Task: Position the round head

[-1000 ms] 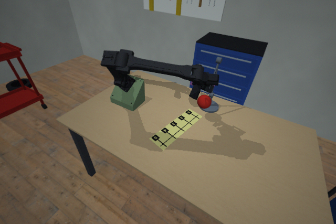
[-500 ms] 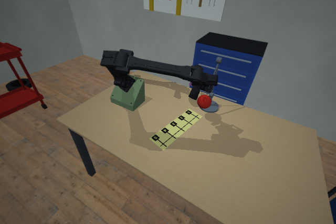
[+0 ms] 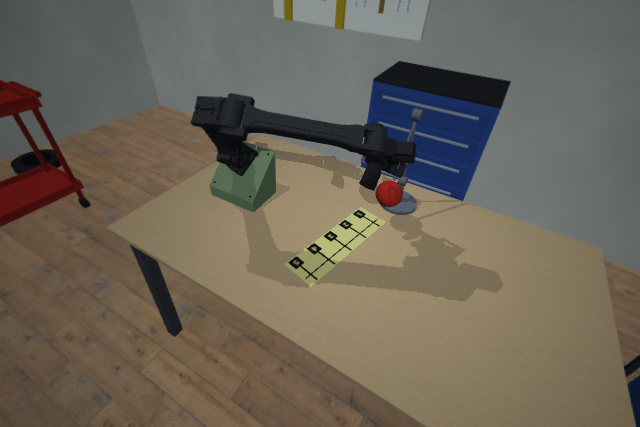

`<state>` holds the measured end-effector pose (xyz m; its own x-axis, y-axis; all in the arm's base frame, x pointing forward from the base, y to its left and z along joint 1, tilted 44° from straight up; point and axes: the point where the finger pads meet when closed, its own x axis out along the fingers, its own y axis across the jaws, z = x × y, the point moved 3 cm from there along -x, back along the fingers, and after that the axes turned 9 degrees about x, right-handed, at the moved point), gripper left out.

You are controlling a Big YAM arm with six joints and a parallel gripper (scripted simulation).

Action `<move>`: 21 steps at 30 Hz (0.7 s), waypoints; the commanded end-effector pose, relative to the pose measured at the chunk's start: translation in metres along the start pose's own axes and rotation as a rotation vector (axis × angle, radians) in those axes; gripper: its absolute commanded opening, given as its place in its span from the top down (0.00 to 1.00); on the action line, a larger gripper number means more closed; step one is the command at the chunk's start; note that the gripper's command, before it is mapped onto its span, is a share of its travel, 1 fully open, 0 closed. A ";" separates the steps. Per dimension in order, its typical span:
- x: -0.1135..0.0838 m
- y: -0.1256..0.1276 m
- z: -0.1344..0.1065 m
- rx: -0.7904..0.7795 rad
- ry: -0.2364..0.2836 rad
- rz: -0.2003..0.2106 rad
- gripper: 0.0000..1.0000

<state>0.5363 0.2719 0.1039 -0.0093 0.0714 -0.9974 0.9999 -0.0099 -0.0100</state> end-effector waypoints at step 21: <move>-0.020 0.002 -0.027 -0.027 0.017 0.038 0.00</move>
<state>0.5397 0.2736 0.1130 -0.0153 0.0684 -0.9975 0.9996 -0.0206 -0.0168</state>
